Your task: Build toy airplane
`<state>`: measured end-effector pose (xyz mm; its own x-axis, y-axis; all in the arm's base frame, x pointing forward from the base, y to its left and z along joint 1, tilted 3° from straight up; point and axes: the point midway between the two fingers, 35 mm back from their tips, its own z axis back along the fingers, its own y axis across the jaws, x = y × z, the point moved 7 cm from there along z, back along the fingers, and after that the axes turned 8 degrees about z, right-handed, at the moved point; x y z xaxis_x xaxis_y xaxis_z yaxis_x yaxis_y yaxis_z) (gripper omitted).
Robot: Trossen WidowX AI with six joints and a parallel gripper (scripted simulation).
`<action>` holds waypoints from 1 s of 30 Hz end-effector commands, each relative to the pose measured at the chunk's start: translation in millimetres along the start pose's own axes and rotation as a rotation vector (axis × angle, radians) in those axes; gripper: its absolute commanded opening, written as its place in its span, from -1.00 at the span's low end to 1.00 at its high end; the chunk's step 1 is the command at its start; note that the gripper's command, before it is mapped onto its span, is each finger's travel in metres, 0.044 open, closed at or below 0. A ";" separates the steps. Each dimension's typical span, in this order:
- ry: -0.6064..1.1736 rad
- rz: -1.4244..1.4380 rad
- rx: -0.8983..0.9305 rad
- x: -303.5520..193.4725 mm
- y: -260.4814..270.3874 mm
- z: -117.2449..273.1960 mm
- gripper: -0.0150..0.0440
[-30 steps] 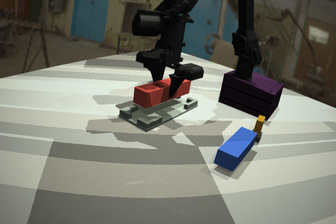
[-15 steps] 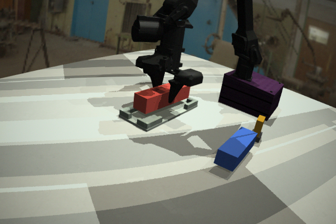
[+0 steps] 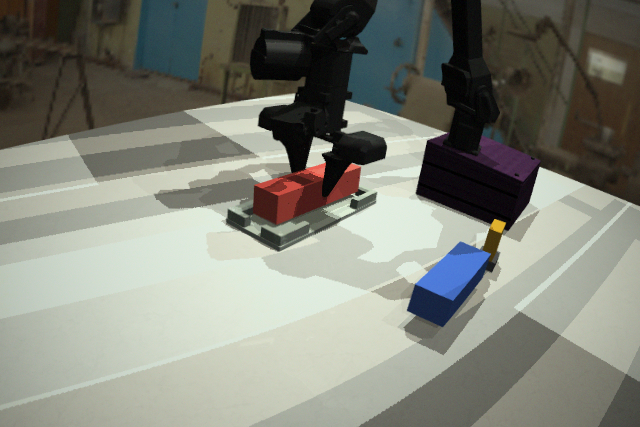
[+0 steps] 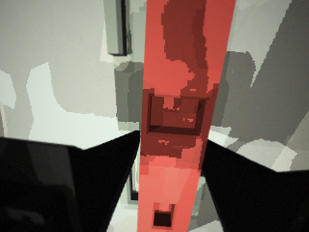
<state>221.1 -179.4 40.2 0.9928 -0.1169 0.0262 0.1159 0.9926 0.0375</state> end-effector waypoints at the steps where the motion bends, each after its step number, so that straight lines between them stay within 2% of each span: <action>1: 0.000 0.000 -0.001 0.1 -0.1 0.4 0.59; 6: 0.000 0.000 -0.001 0.1 -0.1 0.4 1.00; 12: -0.001 0.000 -0.001 0.6 -0.4 3.1 1.00; 19: -0.002 0.001 -0.003 0.3 -0.1 104.3 1.00; 30: -0.002 0.055 -0.004 9.2 0.7 106.0 1.00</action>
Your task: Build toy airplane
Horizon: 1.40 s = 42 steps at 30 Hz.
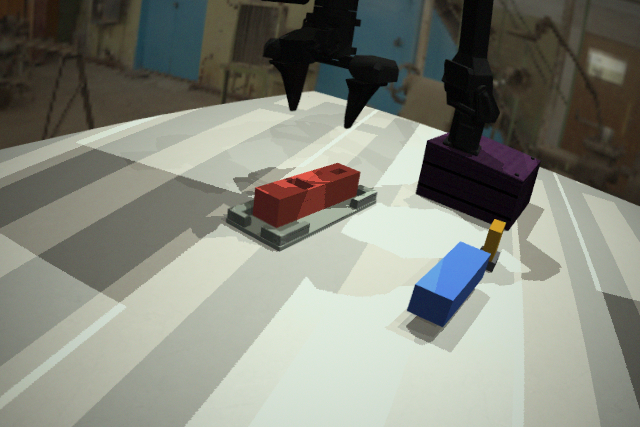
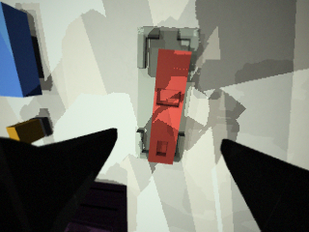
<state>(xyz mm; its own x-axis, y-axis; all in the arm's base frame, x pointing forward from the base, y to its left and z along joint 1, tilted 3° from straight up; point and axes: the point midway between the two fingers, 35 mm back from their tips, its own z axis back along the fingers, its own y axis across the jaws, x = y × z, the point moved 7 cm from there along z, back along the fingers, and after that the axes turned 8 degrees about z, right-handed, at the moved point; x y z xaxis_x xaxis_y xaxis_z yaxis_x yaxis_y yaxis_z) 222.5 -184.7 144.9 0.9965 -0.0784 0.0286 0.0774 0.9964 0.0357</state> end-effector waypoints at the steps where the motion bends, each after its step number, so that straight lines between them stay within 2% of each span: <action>1: 0.000 0.018 -0.004 8.7 5.8 1.0 1.00; 5: 0.004 0.037 -0.011 38.3 40.9 -1.6 1.00; 12: -0.004 0.039 -0.008 87.4 137.4 -5.3 1.00; 19: -0.010 0.015 0.016 102.9 243.7 -7.6 1.00; 25: -0.010 0.014 0.017 103.0 246.7 -10.1 1.00; 29: -0.010 0.014 0.017 103.2 247.3 -48.4 1.00; 42: -0.010 0.014 0.017 103.6 247.8 -73.2 1.00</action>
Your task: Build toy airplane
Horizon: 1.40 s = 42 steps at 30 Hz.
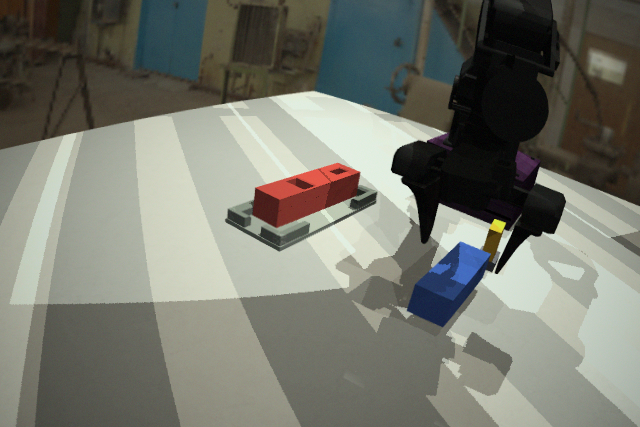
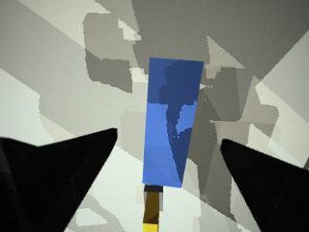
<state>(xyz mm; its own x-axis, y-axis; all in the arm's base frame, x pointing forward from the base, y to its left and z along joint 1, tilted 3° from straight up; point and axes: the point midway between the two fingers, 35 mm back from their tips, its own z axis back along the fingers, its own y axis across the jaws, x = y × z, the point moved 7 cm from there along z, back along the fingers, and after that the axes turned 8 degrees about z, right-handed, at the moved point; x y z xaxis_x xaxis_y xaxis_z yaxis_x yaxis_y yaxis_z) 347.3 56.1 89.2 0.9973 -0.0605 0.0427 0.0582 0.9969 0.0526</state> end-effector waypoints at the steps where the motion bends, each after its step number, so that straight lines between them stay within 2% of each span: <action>1: 0.004 -0.004 0.000 -0.3 0.1 -7.2 1.00; 25: 0.004 -0.004 0.000 -1.2 0.0 -42.0 1.00; 34: 0.004 -0.004 0.000 -1.2 0.0 -42.0 0.20; 41: 0.004 -0.004 0.000 -1.2 0.0 -42.0 0.04; 42: 0.004 -0.004 0.000 -1.2 0.0 -42.0 -0.05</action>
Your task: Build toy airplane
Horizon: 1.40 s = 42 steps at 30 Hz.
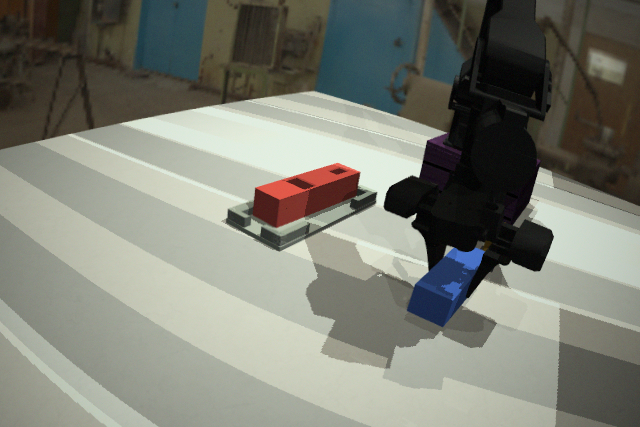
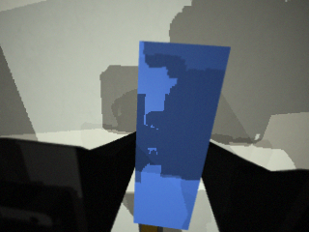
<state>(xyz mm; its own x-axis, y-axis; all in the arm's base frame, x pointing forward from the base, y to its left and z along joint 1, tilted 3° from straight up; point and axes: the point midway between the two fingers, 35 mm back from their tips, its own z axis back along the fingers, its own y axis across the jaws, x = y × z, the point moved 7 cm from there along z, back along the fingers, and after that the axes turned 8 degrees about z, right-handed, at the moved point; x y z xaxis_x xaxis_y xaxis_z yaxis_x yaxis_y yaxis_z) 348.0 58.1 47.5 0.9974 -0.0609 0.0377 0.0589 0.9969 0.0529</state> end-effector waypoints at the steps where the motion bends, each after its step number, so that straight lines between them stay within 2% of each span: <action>1: -0.002 -0.003 0.000 0.3 0.1 0.1 -0.14; 5: -0.031 0.006 0.014 4.4 0.5 8.4 -0.49; 10: -0.070 0.020 0.031 9.9 0.8 21.1 -0.49; 42: -0.009 -0.001 0.002 3.1 0.7 116.1 -0.49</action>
<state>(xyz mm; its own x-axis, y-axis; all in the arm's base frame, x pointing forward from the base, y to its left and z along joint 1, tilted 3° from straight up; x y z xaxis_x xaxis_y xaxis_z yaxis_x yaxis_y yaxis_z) 347.1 53.8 149.4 0.9980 -0.0556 0.0289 0.0538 0.9969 0.0574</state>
